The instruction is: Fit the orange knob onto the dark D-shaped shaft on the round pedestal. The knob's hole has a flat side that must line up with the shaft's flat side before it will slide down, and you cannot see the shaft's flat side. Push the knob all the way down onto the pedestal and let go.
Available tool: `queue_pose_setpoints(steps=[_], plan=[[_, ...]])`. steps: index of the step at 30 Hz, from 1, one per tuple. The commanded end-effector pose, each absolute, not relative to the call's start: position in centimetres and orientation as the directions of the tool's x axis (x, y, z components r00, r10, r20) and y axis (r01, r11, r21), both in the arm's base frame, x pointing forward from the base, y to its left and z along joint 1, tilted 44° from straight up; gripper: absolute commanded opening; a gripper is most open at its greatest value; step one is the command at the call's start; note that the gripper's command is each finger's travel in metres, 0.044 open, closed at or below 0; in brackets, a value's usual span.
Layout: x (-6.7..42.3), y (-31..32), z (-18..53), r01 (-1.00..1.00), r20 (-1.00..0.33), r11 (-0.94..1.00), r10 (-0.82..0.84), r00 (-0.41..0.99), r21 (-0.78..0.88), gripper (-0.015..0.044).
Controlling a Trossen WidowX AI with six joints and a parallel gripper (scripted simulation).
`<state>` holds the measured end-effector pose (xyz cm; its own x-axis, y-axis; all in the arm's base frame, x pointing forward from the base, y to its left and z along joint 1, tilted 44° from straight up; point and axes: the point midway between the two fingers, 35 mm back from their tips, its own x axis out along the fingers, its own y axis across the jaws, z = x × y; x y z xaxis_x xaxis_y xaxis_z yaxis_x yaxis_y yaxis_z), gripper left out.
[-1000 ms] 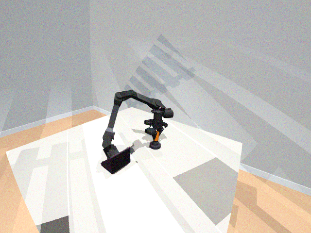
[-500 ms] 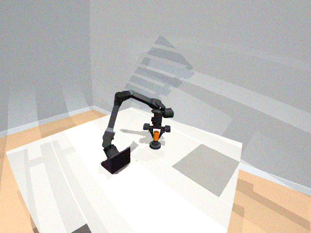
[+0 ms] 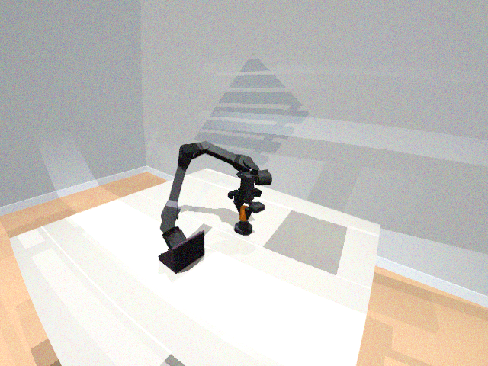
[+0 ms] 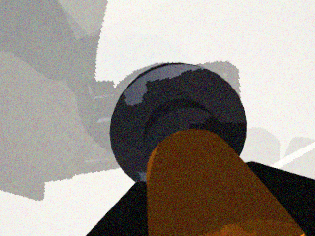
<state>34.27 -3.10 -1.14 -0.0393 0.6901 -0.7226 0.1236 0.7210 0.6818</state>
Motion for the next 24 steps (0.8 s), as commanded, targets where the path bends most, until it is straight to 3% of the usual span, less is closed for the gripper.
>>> queue_pose_setpoints(steps=[1,24], plan=[[34.34,-3.13,-1.08,0.147,-0.724,0.72,0.689,-0.035,0.678,0.0],[34.58,-3.19,-1.18,0.147,-0.724,0.72,0.689,-0.035,0.678,0.0]])
